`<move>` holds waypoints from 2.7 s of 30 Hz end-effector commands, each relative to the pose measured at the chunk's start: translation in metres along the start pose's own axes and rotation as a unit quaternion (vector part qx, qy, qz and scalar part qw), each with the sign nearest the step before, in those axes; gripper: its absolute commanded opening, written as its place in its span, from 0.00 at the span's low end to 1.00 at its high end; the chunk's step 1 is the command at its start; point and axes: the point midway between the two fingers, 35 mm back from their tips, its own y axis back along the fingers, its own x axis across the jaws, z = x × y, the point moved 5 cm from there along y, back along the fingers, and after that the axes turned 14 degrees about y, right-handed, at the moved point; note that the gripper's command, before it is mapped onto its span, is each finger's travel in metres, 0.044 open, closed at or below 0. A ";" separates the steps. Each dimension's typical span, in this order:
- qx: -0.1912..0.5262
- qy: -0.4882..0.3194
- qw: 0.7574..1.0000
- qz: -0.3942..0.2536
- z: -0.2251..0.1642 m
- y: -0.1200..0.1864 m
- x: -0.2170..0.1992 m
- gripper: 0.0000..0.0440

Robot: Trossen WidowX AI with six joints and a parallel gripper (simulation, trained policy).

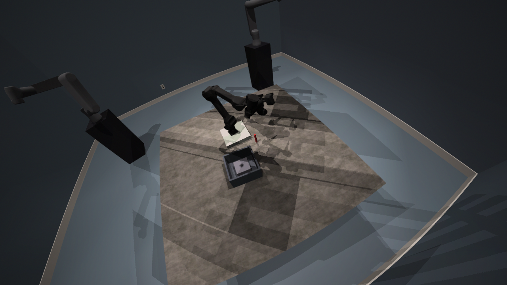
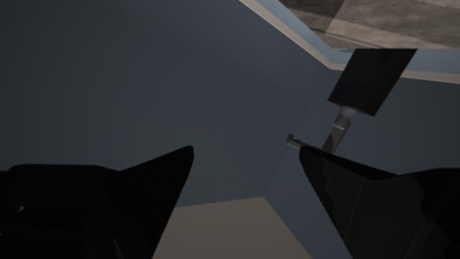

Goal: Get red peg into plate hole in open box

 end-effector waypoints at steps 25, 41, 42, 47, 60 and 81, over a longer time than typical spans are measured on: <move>-0.398 -0.047 0.914 -0.068 0.033 0.026 -0.019 1.00; -0.515 -0.027 0.808 -0.285 0.034 0.050 -0.054 1.00; -0.517 -0.026 0.802 -0.297 0.035 0.052 -0.056 1.00; -0.524 -0.022 0.777 -0.349 0.045 0.057 -0.064 1.00; -0.538 -0.031 0.719 -0.440 0.096 0.063 -0.096 1.00; -0.570 -0.003 0.663 -0.485 0.165 0.070 -0.140 0.66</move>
